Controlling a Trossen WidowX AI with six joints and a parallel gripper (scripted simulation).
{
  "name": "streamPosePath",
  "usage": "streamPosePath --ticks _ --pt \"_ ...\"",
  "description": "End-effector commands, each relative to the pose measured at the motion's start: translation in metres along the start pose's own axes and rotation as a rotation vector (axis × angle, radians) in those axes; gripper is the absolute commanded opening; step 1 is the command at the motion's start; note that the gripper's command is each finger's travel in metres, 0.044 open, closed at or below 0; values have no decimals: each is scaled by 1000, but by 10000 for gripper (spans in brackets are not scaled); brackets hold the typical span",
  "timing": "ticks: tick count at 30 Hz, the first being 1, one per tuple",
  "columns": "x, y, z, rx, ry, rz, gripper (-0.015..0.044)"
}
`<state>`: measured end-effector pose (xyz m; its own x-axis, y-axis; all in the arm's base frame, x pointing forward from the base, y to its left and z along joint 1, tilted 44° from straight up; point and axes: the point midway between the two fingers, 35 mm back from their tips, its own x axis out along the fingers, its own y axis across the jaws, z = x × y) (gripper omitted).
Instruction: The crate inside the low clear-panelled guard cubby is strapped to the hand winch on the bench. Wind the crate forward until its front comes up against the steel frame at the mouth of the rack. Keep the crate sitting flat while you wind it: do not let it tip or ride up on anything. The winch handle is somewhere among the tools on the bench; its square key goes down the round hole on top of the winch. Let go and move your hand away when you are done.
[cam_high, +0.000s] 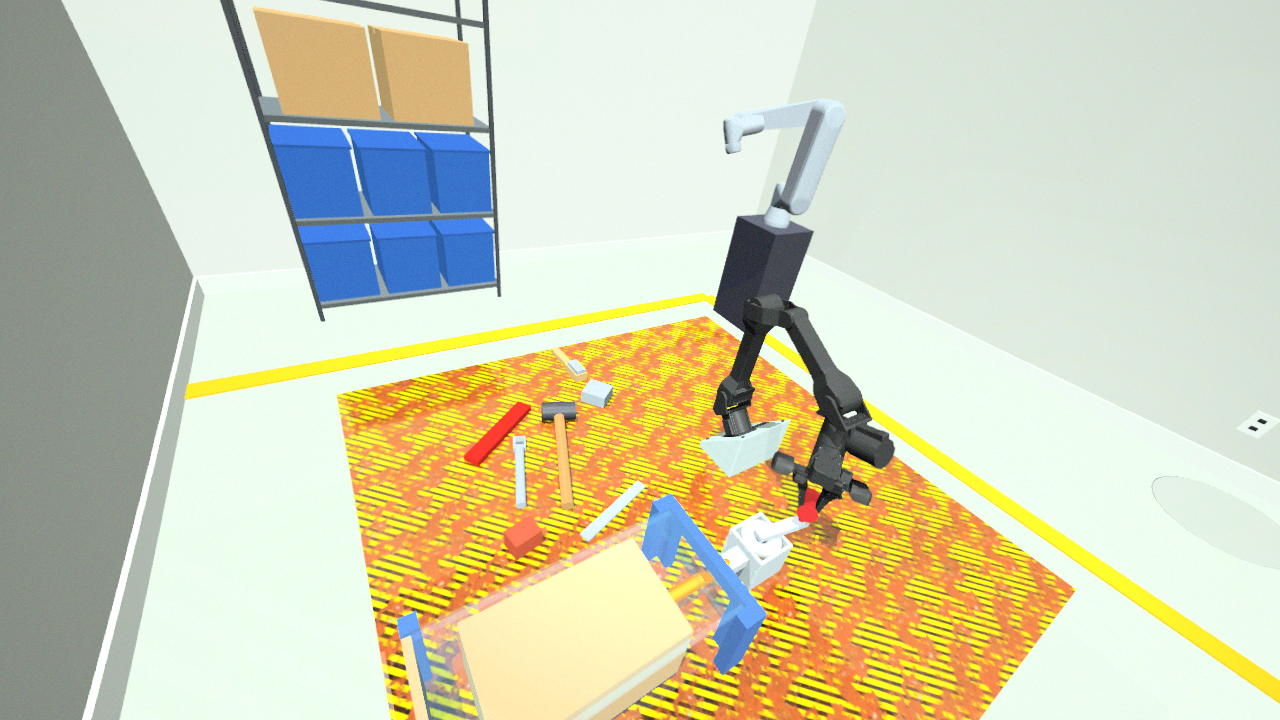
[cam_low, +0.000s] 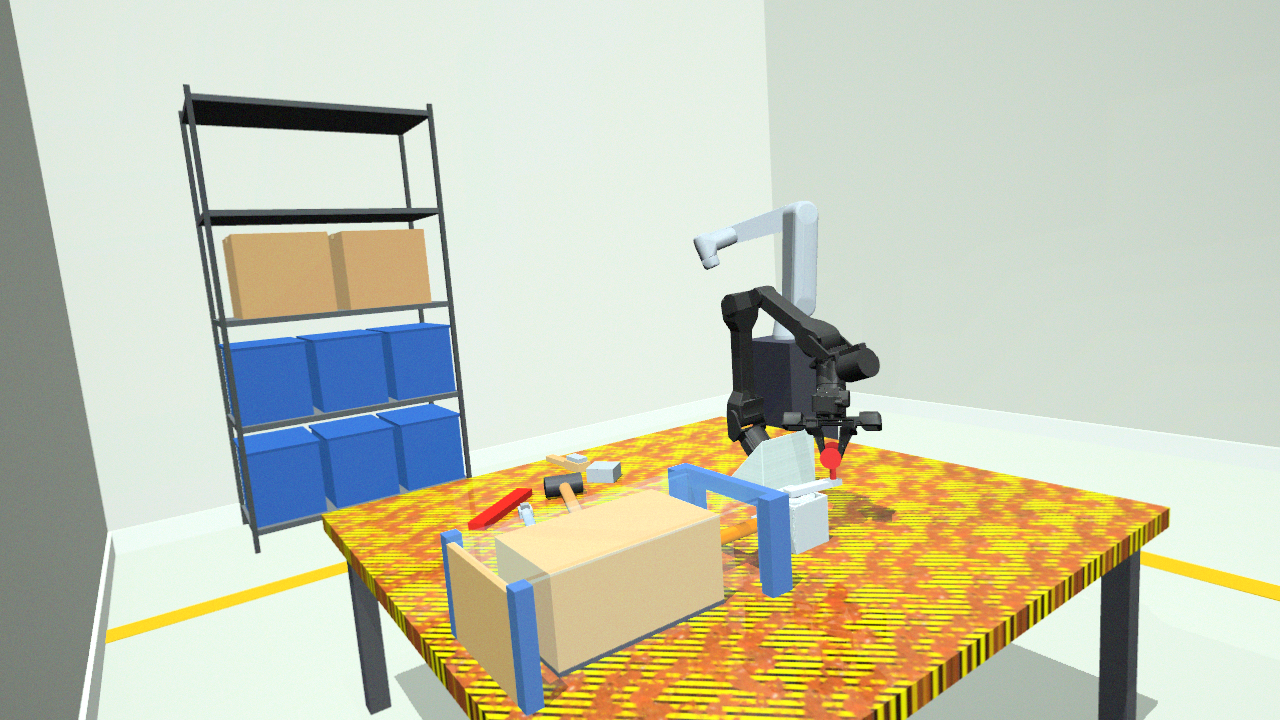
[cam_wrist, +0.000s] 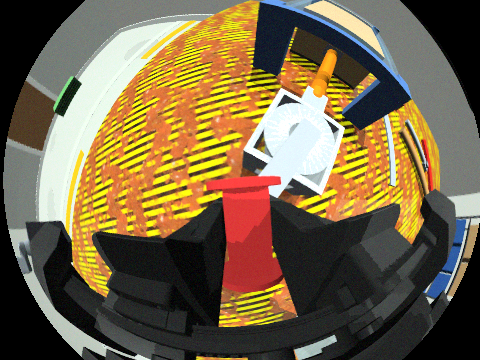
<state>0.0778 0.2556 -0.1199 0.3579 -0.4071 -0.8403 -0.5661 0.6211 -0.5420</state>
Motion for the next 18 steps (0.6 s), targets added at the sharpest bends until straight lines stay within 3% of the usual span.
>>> streamPosePath --ticks 1,18 --pt "0 -11 -10 -7 16 -19 0" --pt "-7 -46 -22 -8 18 -22 0"
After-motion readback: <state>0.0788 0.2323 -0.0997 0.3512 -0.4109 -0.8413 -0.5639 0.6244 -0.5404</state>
